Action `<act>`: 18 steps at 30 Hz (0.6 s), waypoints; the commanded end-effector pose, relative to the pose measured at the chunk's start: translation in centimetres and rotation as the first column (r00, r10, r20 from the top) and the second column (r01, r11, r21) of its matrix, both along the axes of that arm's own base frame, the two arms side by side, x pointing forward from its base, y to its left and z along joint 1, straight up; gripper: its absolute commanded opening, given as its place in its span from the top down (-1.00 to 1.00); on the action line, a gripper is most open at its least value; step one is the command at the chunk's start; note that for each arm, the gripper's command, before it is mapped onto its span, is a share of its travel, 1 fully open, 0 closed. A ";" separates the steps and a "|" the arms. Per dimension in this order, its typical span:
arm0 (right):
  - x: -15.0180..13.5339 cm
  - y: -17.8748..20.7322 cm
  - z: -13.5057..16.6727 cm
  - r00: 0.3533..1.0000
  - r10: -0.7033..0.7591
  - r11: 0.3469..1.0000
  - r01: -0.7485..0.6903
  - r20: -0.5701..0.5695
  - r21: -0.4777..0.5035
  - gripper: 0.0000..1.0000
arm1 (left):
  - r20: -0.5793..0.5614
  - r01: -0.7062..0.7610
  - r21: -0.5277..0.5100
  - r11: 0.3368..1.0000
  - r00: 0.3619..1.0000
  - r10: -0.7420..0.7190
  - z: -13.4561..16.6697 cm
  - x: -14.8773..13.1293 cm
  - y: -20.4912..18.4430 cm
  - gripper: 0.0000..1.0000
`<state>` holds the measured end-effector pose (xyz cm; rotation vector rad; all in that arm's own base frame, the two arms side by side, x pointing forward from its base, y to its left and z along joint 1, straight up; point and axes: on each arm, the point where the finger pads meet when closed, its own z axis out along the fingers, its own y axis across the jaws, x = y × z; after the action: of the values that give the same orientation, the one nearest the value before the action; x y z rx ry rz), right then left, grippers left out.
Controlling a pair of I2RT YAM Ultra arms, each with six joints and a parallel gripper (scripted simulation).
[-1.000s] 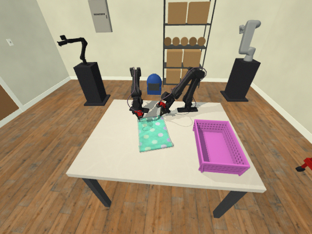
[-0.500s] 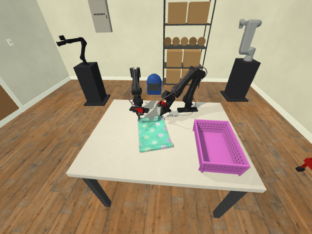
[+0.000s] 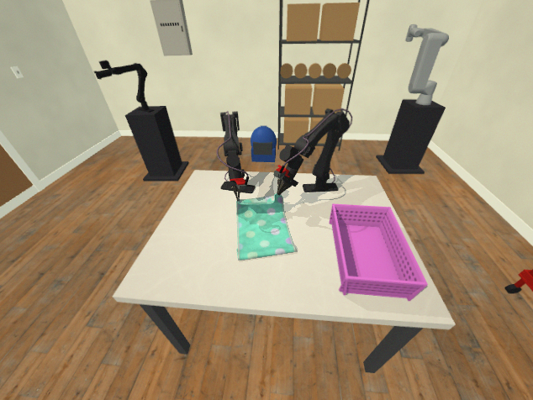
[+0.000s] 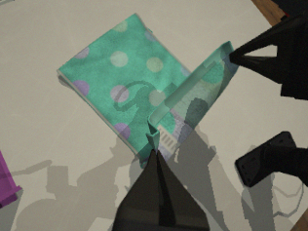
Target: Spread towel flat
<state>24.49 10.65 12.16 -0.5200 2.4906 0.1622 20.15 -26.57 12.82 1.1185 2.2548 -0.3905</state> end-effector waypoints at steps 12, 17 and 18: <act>9.0 5.1 10.3 1.000 0.022 1.000 -0.022 0.008 0.003 1.00 | -0.026 -0.239 0.048 0.970 0.970 0.240 9.6 9.3 2.8 1.00; 13.5 7.5 15.5 1.000 0.028 1.000 -0.028 0.009 0.003 1.00 | -0.026 -0.333 0.047 0.942 0.942 0.335 14.9 14.4 4.0 1.00; 13.5 7.6 15.5 1.000 0.029 1.000 -0.029 0.009 0.003 1.00 | -0.026 -0.333 0.047 0.942 0.942 0.335 14.9 14.4 4.0 1.00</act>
<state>37.15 17.41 25.68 -0.5410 2.4143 0.1900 33.46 -23.80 25.64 0.7528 2.3635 -0.2698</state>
